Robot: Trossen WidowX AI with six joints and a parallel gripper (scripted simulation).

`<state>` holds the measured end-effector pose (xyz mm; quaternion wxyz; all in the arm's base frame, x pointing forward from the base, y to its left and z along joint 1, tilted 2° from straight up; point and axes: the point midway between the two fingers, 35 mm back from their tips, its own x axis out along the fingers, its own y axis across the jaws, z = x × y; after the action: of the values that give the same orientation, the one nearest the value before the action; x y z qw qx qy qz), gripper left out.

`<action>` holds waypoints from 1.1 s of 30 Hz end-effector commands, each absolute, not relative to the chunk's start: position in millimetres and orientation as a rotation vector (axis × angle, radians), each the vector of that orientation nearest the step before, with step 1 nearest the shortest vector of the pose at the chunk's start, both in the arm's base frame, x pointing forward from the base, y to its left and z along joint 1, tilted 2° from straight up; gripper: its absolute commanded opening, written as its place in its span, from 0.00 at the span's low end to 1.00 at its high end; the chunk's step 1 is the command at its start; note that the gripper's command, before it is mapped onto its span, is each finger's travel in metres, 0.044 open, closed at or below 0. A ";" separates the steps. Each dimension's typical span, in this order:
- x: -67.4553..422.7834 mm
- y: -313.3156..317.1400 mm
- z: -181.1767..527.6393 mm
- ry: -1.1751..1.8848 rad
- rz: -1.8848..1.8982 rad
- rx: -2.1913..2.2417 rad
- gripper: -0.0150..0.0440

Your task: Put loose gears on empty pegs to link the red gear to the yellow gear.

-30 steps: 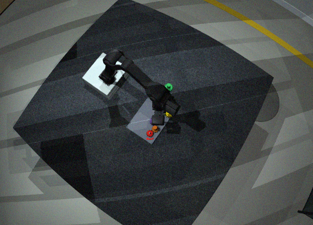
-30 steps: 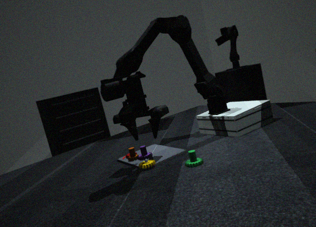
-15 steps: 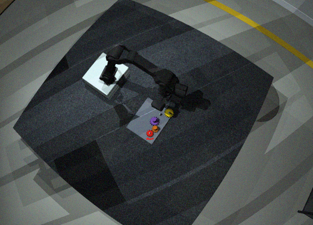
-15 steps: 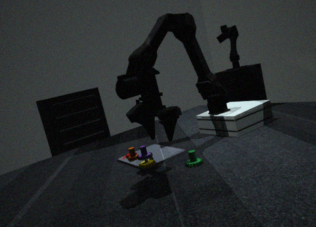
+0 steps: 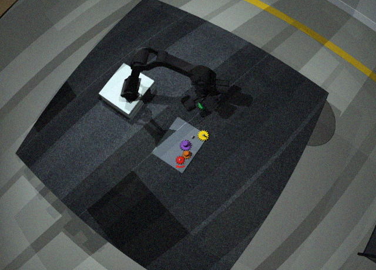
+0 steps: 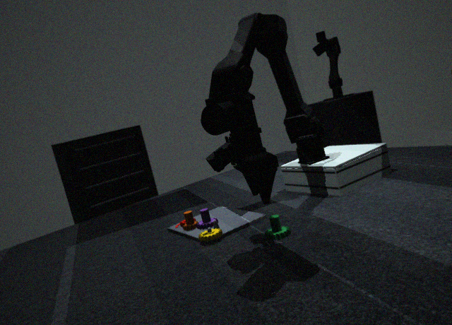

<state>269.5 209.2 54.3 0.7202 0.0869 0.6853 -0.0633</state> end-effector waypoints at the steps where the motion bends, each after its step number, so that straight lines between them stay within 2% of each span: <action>1: 255.3 225.0 52.7 1.500 -0.245 0.293 1.00; 33: 258.1 225.9 9.6 1.500 -0.245 0.293 1.00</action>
<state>259.1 228.3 19.1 0.7165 0.1345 0.6765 -0.1041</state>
